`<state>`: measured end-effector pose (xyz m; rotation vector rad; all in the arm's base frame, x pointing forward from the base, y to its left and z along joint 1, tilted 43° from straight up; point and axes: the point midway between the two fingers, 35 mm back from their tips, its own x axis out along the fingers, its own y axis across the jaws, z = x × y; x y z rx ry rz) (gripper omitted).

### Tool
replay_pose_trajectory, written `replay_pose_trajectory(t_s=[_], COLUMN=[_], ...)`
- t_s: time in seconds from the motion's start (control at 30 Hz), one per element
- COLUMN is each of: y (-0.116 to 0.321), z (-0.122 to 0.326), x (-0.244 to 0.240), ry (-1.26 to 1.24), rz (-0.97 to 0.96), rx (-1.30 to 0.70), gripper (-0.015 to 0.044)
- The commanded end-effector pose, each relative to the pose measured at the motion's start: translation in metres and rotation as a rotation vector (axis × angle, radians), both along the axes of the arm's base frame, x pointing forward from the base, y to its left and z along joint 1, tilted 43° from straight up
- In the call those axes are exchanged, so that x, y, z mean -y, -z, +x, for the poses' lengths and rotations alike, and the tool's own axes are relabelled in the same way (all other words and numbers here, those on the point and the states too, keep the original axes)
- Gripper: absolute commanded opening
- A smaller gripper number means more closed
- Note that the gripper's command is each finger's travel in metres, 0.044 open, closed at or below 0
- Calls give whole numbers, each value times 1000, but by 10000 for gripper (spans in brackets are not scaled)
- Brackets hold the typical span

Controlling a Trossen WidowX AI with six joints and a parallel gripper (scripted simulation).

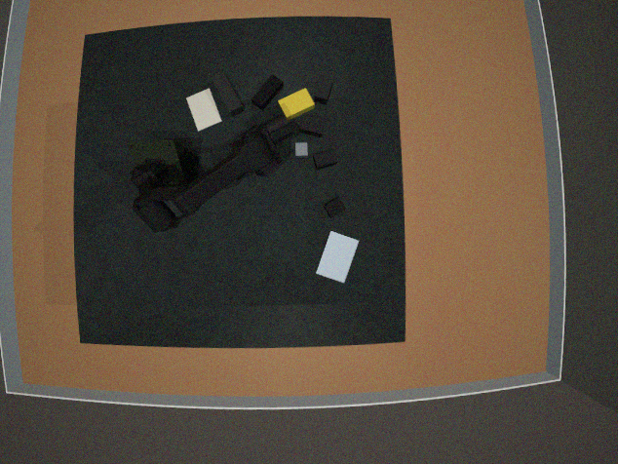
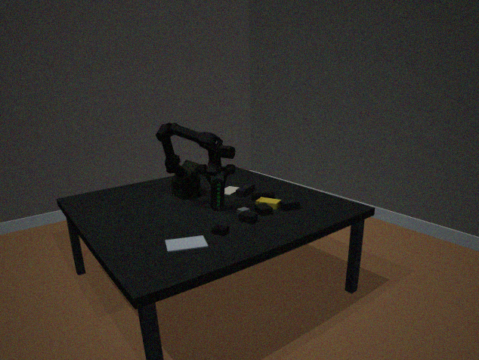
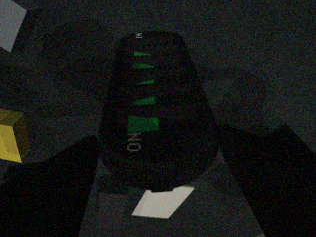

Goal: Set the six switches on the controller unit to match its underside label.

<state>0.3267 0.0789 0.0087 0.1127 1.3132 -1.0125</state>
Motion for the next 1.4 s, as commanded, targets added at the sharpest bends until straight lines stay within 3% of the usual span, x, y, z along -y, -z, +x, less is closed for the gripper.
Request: replay_pose_trajectory(t_s=[0.0, 1.37], y=[-2, -16], z=[5, 28], x=[8, 24], ry=[2, -43], rz=[-20, -86], rx=[10, 68], gripper=[338, 338])
